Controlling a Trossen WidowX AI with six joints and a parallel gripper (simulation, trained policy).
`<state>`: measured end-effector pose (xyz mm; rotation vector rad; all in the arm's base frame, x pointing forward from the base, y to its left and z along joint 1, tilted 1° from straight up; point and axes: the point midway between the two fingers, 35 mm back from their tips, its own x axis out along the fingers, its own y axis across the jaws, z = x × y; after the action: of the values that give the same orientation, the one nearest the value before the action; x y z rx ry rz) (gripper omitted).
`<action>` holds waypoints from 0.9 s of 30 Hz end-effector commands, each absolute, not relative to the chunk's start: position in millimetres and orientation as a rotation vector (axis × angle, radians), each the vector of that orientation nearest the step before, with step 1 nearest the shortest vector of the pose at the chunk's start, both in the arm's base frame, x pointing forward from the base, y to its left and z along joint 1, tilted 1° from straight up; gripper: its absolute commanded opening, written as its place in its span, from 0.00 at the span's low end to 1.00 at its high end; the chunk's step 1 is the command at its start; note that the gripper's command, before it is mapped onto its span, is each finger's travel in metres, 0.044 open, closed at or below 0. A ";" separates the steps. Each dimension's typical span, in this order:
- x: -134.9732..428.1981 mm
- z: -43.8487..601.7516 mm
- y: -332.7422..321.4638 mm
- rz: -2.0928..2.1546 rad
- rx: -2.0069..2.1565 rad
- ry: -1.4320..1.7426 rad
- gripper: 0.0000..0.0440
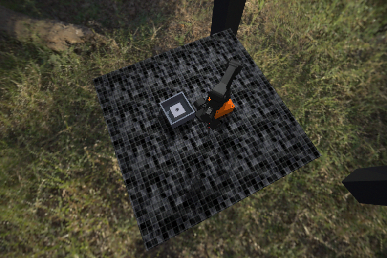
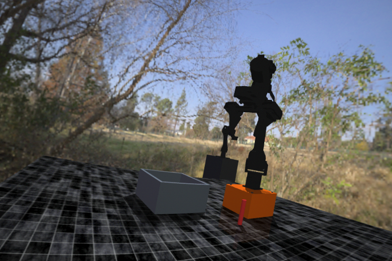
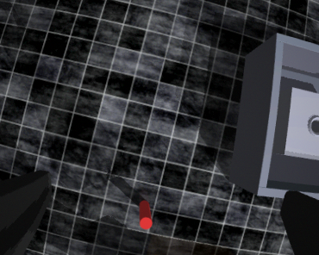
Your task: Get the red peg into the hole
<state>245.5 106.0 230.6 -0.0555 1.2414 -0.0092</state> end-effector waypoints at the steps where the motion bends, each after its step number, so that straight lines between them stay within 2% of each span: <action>1: 236.2 212.5 102.7 -0.089 0.000 1.315 1.00; 27: 179.3 94.6 90.8 -0.709 0.221 1.603 1.00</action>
<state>182.1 90.6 104.7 0.2162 1.5899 -0.6738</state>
